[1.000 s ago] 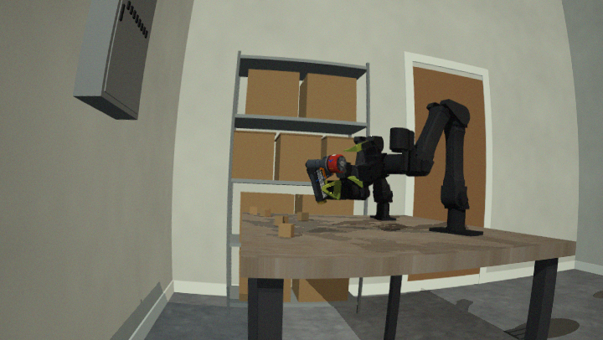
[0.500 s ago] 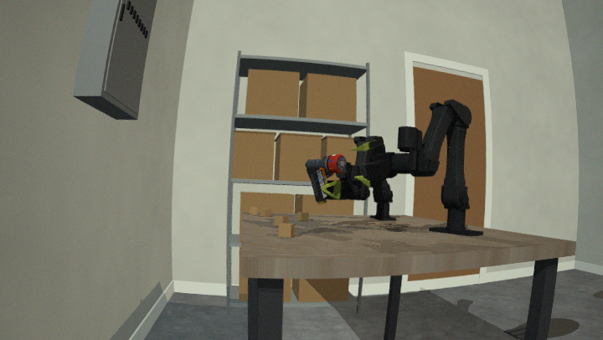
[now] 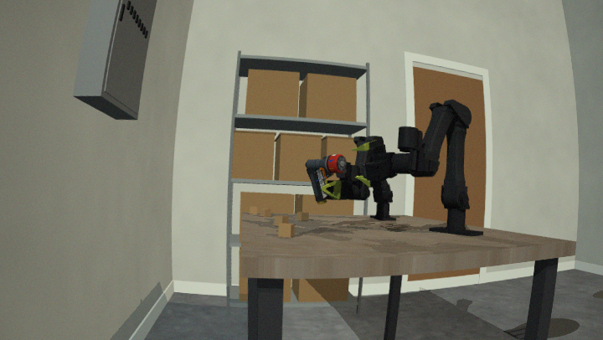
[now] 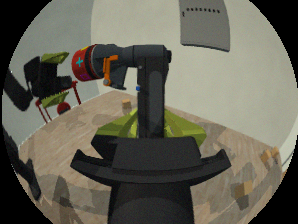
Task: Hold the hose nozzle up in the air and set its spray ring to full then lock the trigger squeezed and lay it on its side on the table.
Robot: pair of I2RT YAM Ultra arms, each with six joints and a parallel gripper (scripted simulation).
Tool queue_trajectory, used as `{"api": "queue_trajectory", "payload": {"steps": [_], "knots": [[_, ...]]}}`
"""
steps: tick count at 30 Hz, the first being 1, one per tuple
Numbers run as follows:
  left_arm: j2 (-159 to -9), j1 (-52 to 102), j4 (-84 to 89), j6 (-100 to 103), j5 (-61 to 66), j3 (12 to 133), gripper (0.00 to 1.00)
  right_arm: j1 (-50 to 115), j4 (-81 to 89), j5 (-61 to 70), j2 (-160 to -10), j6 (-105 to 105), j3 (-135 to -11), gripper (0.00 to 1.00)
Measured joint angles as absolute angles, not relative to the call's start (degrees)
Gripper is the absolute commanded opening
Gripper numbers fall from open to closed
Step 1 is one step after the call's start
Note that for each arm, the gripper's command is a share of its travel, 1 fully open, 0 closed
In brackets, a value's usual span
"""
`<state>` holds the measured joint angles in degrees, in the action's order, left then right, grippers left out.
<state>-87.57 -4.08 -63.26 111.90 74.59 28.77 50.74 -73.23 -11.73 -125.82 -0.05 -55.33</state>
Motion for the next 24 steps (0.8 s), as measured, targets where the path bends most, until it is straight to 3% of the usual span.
{"api": "queue_trajectory", "payload": {"steps": [13, 14, 24], "knots": [[-88.0, -4.1, -63.3, 111.9, 74.5, 28.8, 0.87, 50.7, -73.2, -11.7, -125.8, -0.1, -55.3, 0.35], [-87.9, -4.1, -63.3, 111.9, 74.5, 28.8, 0.37, 50.7, -73.2, -11.7, -125.8, -0.1, -55.3, 0.35], [-87.7, -4.1, -63.3, 111.9, 74.4, 28.8, 0.37, 50.7, -73.2, -11.7, -125.8, -0.1, -55.3, 0.35]]}}
